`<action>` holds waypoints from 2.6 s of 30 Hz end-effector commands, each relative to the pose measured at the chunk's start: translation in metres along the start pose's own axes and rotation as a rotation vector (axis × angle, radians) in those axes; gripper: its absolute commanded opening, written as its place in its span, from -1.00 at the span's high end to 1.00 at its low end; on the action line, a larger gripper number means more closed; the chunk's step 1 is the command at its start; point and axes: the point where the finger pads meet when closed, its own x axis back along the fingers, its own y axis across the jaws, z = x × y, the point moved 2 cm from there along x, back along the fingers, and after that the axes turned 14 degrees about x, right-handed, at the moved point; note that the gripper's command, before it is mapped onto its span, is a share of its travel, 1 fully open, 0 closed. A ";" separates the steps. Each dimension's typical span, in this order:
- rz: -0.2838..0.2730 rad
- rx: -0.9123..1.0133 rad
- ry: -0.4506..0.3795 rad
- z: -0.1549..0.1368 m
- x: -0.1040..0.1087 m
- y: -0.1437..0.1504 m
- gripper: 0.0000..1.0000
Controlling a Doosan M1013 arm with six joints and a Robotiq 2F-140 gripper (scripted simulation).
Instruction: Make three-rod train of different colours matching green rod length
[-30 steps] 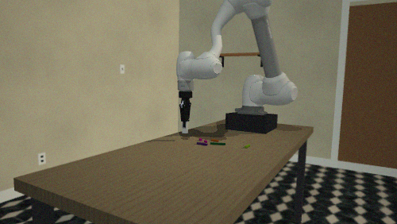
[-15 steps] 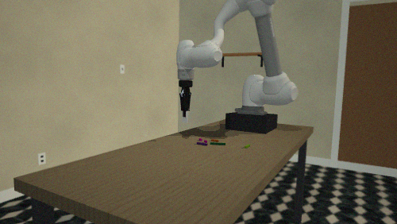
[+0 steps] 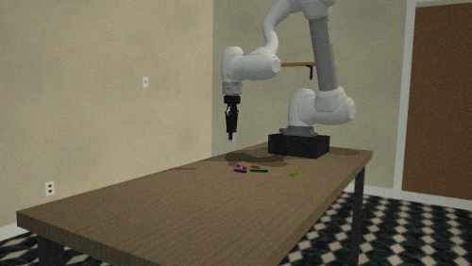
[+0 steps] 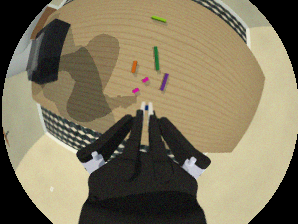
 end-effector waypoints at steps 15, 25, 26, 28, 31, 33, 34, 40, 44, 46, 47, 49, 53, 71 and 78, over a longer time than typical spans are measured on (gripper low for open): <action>0.001 -0.028 -0.002 0.183 0.000 0.058 0.94; 0.002 -0.036 -0.002 0.242 0.000 0.063 0.94; 0.002 -0.036 -0.002 0.242 0.000 0.063 0.94; 0.002 -0.036 -0.002 0.242 0.000 0.063 0.94; 0.002 -0.036 -0.002 0.242 0.000 0.063 0.94; 0.002 -0.036 -0.002 0.242 0.000 0.063 0.94; 0.002 -0.036 -0.002 0.242 0.000 0.063 0.94; 0.002 -0.036 -0.002 0.242 -0.004 0.063 0.94; 0.002 -0.036 -0.002 0.242 -0.008 0.063 0.94; 0.002 -0.036 -0.002 0.242 -0.013 0.063 0.94; 0.002 -0.036 -0.002 0.242 -0.017 0.063 0.94; 0.002 -0.036 -0.002 0.242 -0.024 0.063 0.94; 0.002 -0.036 -0.002 0.242 -0.042 0.063 0.94; 0.002 -0.036 -0.002 0.242 -0.088 0.063 0.94; 0.002 -0.036 -0.002 0.242 -0.088 0.063 0.94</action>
